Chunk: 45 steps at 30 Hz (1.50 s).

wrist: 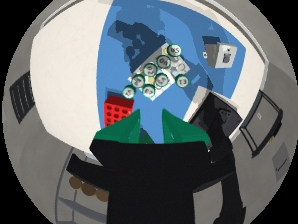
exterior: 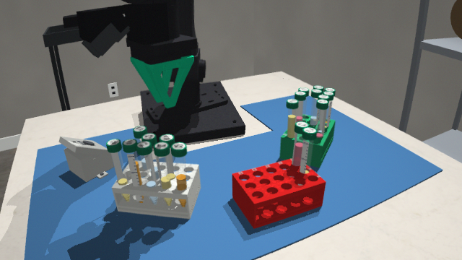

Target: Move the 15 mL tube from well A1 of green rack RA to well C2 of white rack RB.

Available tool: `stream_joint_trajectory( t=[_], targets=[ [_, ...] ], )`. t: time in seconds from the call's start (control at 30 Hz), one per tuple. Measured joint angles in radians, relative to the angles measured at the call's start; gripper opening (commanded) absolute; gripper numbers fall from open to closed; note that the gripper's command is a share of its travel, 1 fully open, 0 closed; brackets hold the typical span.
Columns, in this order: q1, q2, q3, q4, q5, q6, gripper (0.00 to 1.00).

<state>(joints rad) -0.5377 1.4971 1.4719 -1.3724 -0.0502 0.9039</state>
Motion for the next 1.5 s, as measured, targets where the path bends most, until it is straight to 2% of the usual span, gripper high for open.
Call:
stream_joint_trajectory(
  t=[0.2,0.33,0.53,0.7,0.83,1.03,1.13,1.23,1.5],
  targets=[
    [-0.002,0.002,0.038,-0.043,0.000,-0.002,0.30],
    [0.027,-0.002,0.031,-0.049,0.009,-0.011,0.30],
    [0.184,-0.032,-0.004,-0.055,0.019,-0.049,0.30],
    [0.261,-0.053,-0.019,-0.055,0.037,-0.075,0.30],
    [0.375,-0.061,-0.030,-0.055,0.051,-0.095,0.30],
    [0.542,-0.066,-0.032,-0.055,0.074,-0.019,0.30],
    [0.594,-0.050,-0.021,-0.053,0.078,0.027,0.30],
    [0.612,-0.017,0.008,-0.061,0.089,0.063,0.30],
    [0.711,0.137,0.177,-0.074,0.106,0.161,0.30]
  ],
)
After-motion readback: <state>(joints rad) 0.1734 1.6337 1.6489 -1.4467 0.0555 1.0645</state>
